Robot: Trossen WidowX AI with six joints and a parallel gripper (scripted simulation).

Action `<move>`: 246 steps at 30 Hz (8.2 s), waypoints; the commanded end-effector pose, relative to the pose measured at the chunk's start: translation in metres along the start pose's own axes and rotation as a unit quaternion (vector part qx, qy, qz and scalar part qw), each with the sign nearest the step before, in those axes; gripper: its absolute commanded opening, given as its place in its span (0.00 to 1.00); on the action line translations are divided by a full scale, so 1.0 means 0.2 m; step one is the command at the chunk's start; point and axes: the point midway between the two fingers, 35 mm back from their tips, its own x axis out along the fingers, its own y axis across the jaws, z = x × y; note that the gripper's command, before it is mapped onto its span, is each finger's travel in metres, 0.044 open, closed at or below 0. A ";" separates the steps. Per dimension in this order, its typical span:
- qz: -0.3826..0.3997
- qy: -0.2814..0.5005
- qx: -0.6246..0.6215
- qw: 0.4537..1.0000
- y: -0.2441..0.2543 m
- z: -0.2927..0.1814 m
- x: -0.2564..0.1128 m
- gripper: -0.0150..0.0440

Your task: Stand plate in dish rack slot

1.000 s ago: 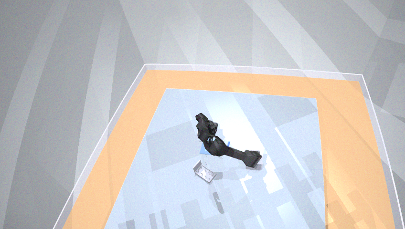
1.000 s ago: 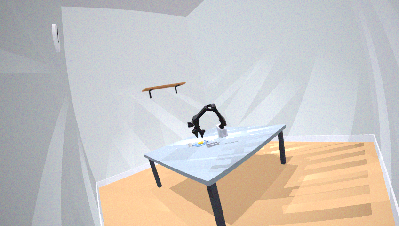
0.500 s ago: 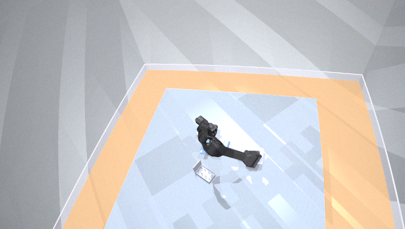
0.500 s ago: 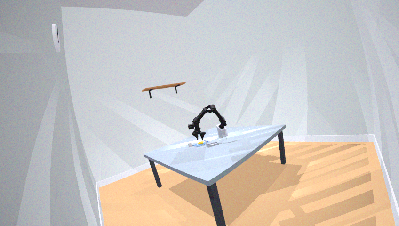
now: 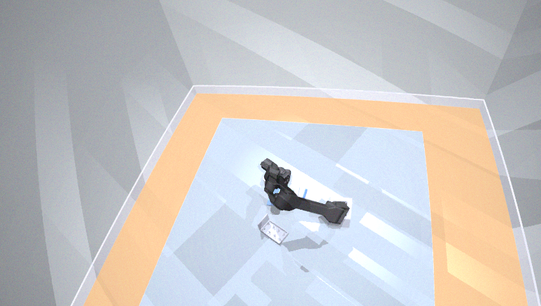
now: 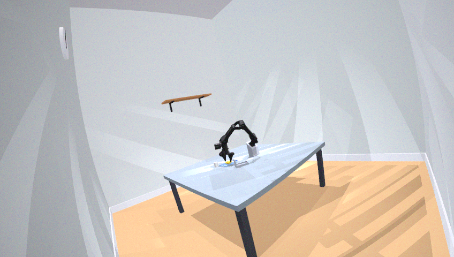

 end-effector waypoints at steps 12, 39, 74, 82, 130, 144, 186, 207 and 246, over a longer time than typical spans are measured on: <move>0.005 0.004 0.005 1.000 0.00 -0.01 0.08 0.93; -0.002 0.003 0.006 1.000 -0.04 0.05 -0.26 0.25; -0.003 0.004 0.167 0.986 0.17 0.08 -0.83 0.25; -0.004 0.003 0.300 0.954 0.36 0.07 -0.84 0.25; -0.001 0.011 0.865 0.502 1.24 -0.30 -0.79 0.25; -0.102 -0.032 0.835 0.539 1.17 -0.36 -0.64 0.25; -0.353 -0.319 0.571 0.669 0.95 -0.38 -0.27 0.25; -0.334 -0.476 0.403 0.707 1.03 -0.33 -0.17 0.25; -0.167 -0.644 0.199 0.720 1.32 -0.39 -0.09 0.25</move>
